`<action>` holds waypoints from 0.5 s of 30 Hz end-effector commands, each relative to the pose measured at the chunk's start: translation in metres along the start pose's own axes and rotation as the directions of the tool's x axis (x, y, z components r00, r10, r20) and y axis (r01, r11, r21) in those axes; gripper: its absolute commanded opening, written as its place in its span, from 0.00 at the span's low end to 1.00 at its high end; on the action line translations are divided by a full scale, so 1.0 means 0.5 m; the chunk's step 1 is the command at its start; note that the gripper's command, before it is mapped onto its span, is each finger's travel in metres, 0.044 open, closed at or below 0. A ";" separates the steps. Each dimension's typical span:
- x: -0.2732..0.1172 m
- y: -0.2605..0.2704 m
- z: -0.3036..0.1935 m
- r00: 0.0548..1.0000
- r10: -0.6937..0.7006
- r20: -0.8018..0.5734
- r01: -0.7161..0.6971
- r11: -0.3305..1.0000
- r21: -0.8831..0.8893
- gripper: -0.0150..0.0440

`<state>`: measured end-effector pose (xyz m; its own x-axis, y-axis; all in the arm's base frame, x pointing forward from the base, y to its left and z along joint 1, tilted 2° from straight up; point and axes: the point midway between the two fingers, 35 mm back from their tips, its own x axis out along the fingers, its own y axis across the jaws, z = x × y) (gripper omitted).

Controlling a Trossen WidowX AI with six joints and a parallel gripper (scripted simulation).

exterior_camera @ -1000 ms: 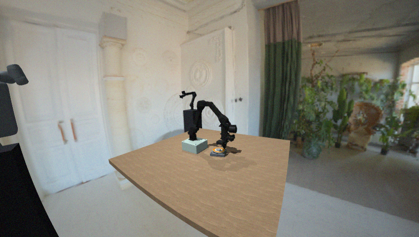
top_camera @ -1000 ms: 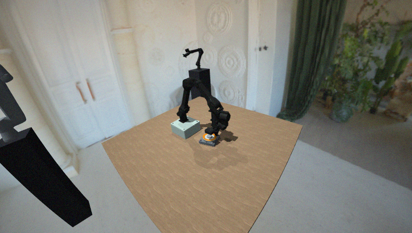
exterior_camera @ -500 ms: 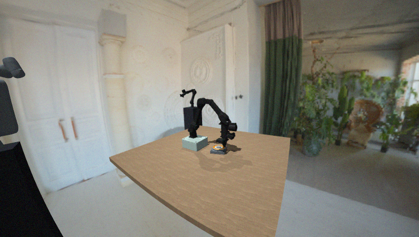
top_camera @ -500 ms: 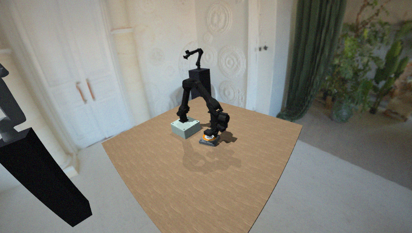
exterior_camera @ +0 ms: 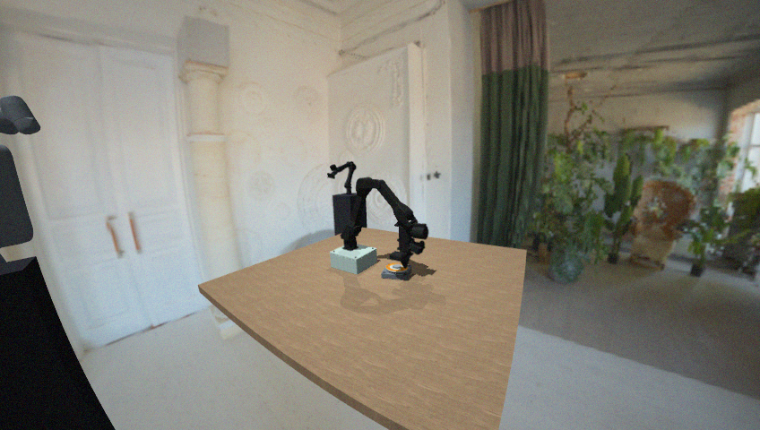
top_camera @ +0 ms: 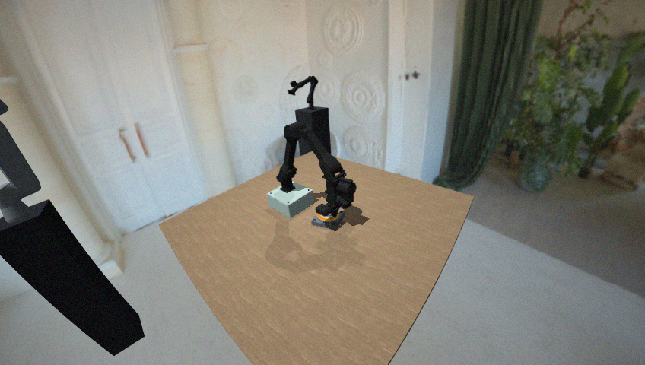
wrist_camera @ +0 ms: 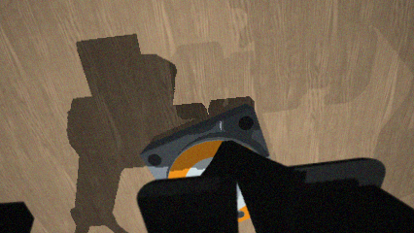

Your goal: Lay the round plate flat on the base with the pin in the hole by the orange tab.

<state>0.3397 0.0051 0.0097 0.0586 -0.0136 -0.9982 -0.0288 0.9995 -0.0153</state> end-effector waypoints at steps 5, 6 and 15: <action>-0.001 -0.028 -0.013 1.000 -0.003 -0.004 0.003 1.000 -0.004 0.25; -0.001 -0.031 -0.015 1.000 -0.003 -0.004 0.003 1.000 -0.004 0.25; -0.002 -0.053 -0.032 1.000 -0.004 -0.005 0.004 1.000 -0.004 0.25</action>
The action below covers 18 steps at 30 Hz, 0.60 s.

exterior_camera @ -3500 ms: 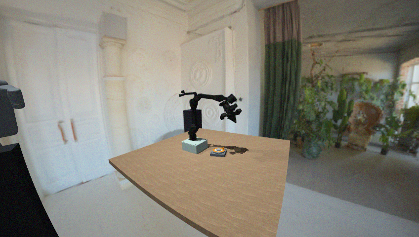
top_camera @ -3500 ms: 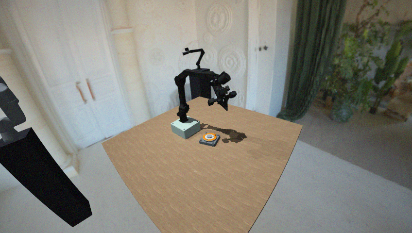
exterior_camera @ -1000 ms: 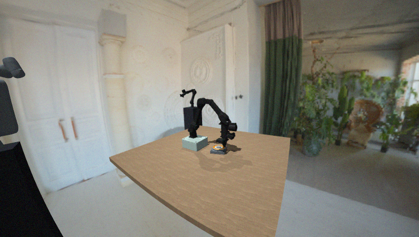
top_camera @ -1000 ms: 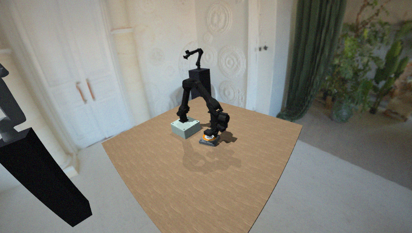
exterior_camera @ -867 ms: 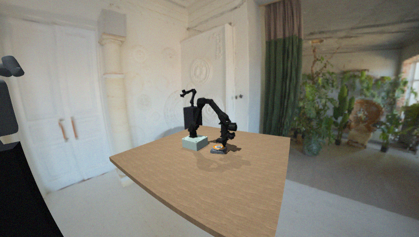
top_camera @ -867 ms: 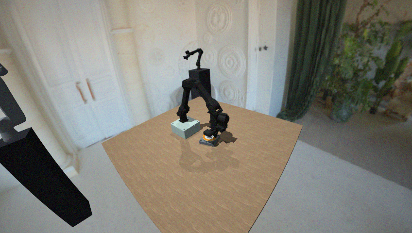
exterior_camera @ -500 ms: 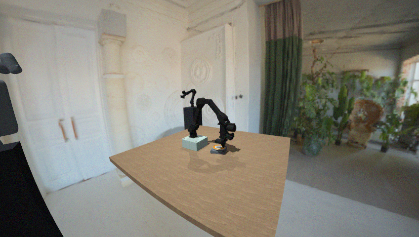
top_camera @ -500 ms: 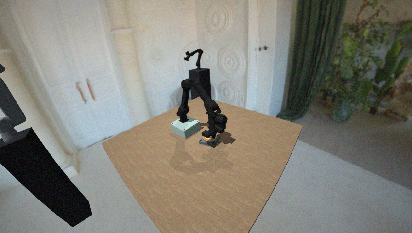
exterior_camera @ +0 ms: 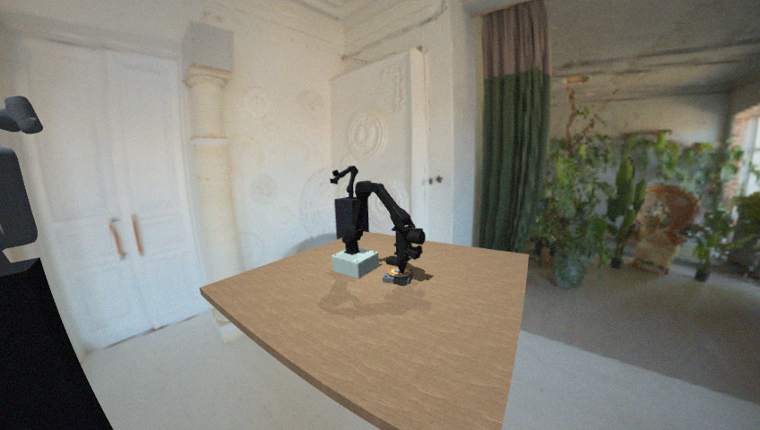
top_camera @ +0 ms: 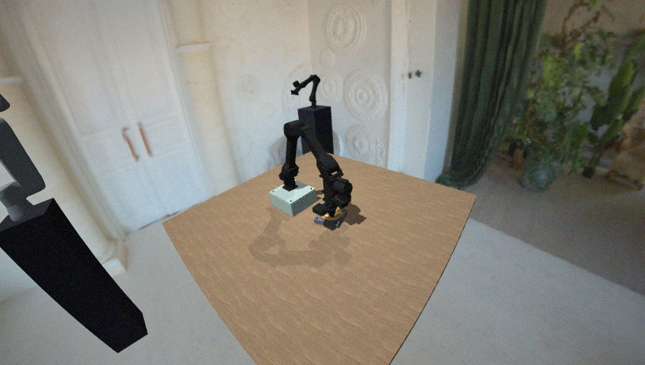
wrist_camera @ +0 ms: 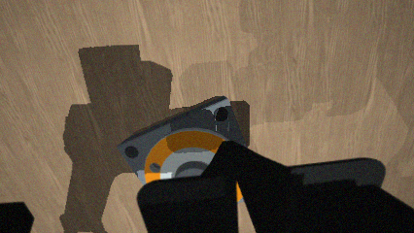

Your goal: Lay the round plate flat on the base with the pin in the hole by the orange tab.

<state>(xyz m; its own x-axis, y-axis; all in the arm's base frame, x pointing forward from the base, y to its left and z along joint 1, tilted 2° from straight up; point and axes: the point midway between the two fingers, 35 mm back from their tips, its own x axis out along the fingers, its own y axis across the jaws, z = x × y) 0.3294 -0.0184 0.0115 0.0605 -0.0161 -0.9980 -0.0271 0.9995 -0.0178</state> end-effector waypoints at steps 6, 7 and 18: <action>0.002 -0.012 -0.017 1.000 -0.002 -0.007 0.002 1.000 -0.006 0.25; 0.001 -0.014 -0.018 1.000 -0.002 -0.007 0.002 1.000 -0.006 0.25; -0.053 -0.017 -0.021 1.000 -0.002 -0.007 0.002 1.000 -0.006 0.25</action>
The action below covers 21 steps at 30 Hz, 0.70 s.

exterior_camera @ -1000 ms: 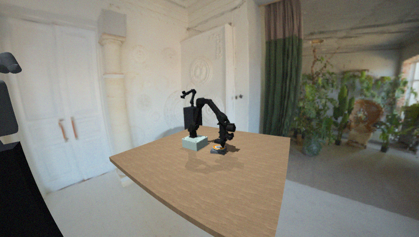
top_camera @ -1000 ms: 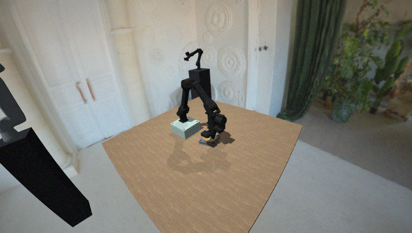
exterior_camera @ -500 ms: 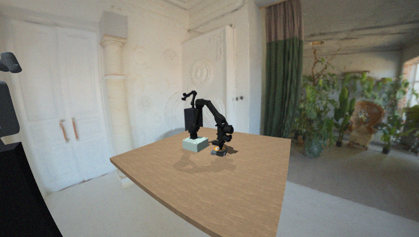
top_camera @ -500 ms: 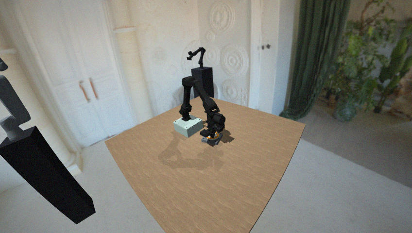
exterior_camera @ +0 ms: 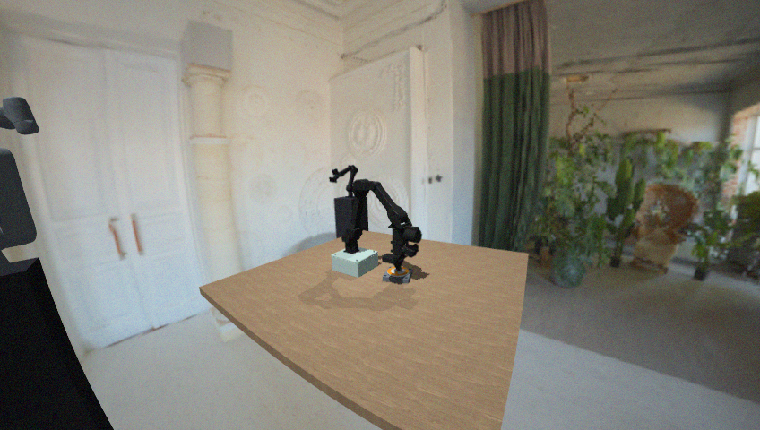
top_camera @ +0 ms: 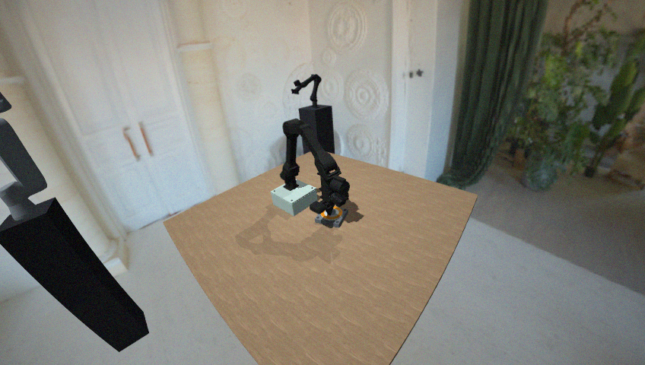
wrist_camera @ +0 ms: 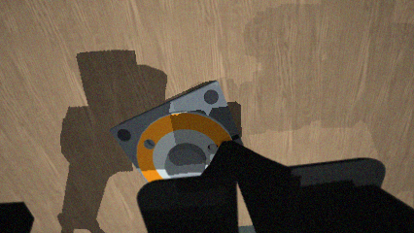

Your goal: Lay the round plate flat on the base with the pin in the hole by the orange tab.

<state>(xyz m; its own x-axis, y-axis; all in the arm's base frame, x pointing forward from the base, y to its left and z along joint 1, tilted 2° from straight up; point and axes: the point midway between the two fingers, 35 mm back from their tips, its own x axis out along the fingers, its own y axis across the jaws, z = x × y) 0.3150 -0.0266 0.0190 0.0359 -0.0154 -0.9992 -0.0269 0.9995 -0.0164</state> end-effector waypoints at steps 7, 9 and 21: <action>-0.051 0.001 0.000 1.000 -0.001 0.015 0.002 1.000 -0.002 0.25; -0.051 0.001 0.000 1.000 -0.001 0.015 0.002 1.000 -0.002 0.25; -0.051 0.001 0.000 1.000 -0.001 0.015 0.002 1.000 -0.002 0.25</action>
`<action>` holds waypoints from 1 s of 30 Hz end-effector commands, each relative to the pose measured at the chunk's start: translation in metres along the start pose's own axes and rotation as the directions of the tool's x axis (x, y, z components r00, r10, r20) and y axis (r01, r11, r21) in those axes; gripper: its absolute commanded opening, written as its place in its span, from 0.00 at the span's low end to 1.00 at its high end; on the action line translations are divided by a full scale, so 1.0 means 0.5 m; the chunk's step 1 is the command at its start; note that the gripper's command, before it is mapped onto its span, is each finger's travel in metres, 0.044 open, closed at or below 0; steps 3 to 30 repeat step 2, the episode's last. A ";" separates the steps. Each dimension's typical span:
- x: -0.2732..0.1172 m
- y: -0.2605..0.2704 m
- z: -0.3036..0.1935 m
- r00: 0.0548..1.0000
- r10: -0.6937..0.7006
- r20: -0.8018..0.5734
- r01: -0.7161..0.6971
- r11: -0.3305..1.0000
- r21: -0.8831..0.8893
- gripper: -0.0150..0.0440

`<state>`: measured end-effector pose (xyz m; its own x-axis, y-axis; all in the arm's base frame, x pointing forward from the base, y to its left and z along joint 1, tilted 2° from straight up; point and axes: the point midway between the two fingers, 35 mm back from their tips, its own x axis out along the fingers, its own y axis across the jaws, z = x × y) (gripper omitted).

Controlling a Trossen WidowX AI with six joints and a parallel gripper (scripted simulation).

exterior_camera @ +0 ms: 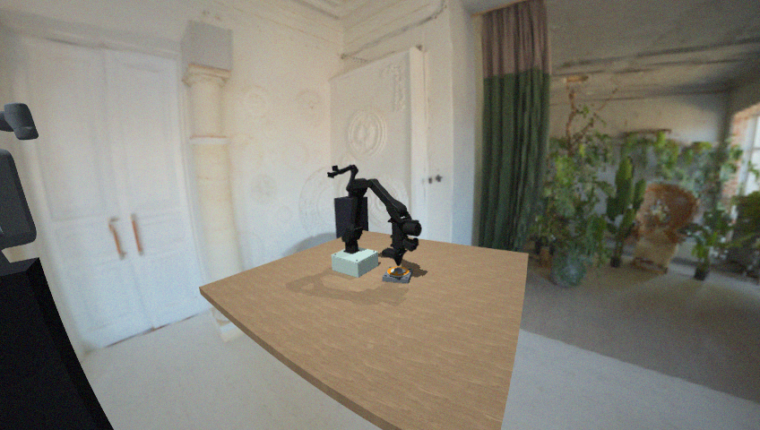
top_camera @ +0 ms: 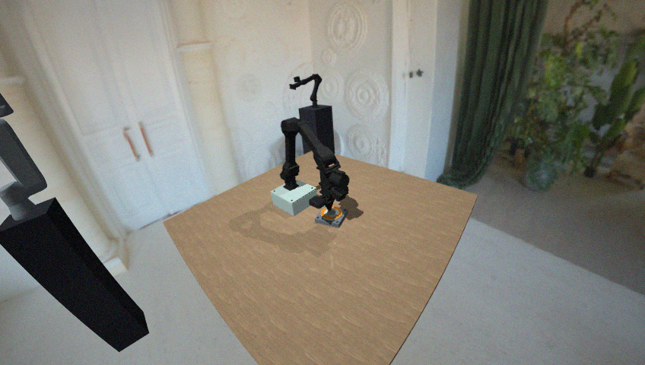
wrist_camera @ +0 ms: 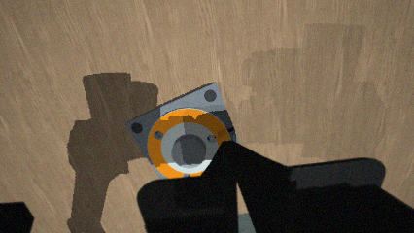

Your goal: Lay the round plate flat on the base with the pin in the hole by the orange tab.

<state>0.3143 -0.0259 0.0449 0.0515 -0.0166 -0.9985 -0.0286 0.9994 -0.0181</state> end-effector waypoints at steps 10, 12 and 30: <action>0.001 0.000 0.000 1.000 0.000 0.000 0.000 1.000 0.000 0.25; 0.001 0.000 0.000 1.000 0.000 0.000 0.000 1.000 0.000 0.25; 0.001 0.000 0.000 1.000 0.000 0.000 0.000 1.000 0.000 0.25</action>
